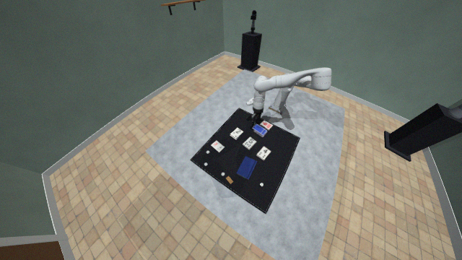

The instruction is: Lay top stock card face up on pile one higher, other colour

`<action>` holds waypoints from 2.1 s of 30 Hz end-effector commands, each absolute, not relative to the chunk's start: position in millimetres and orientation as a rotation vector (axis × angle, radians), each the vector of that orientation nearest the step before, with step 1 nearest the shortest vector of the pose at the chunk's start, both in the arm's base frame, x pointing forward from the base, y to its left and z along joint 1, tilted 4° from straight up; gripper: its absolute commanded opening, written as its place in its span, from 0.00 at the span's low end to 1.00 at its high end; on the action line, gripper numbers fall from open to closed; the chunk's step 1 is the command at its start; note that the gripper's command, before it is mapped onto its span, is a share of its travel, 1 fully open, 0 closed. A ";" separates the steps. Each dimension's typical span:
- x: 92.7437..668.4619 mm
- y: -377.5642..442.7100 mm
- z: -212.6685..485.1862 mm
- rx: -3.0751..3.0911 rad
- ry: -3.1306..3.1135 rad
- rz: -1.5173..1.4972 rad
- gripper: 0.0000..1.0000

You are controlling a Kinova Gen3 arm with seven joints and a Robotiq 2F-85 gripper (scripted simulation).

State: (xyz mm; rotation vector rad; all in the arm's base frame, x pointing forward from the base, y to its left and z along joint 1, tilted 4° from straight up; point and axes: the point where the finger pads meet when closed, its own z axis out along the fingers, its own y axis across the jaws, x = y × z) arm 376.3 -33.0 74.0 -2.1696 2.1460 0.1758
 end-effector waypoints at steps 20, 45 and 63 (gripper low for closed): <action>376.8 -45.7 73.9 -1.969 1.994 0.459 0.85; 376.8 -45.2 62.4 -1.961 1.986 0.470 0.85; 376.5 -43.3 29.5 -1.961 1.986 0.470 0.85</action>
